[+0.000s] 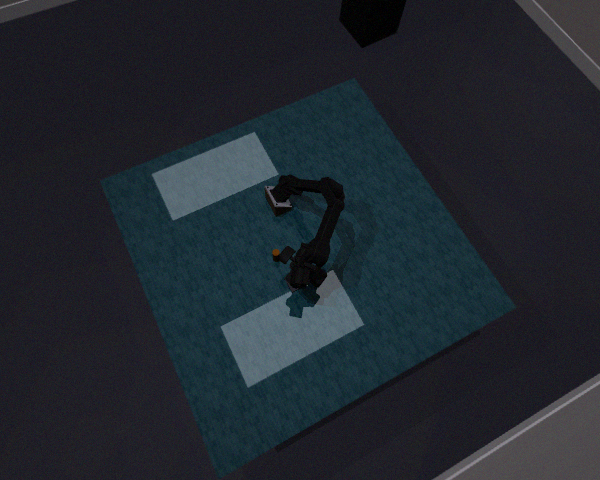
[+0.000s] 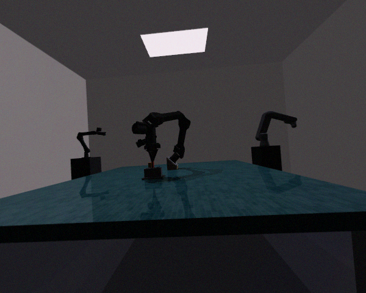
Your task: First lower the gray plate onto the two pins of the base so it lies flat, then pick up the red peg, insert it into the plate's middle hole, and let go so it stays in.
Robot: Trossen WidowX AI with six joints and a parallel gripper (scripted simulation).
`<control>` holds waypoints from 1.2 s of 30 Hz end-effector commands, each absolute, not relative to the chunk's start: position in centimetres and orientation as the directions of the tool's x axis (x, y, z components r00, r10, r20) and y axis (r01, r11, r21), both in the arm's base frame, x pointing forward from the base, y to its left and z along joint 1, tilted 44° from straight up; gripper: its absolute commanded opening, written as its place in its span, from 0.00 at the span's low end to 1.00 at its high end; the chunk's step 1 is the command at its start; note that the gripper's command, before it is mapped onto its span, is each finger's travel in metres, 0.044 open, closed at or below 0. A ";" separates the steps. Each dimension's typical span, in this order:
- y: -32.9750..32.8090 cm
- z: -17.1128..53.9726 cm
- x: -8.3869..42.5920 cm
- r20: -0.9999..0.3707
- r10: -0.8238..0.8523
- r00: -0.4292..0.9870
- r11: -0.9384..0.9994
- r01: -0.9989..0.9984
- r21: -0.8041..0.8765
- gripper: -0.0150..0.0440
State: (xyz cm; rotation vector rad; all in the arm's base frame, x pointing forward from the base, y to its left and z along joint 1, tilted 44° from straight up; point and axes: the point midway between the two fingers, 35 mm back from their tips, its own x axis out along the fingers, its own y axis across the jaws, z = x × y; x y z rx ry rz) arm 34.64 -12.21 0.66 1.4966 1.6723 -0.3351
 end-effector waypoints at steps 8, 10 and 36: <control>-12.1 0.6 34.7 -0.725 0.685 0.071 0.251 0.911 0.327 0.25; -12.1 0.6 34.7 -0.725 0.685 0.071 0.251 0.911 0.327 0.25; -12.7 1.1 34.4 -0.723 0.686 0.076 0.244 0.913 0.328 0.51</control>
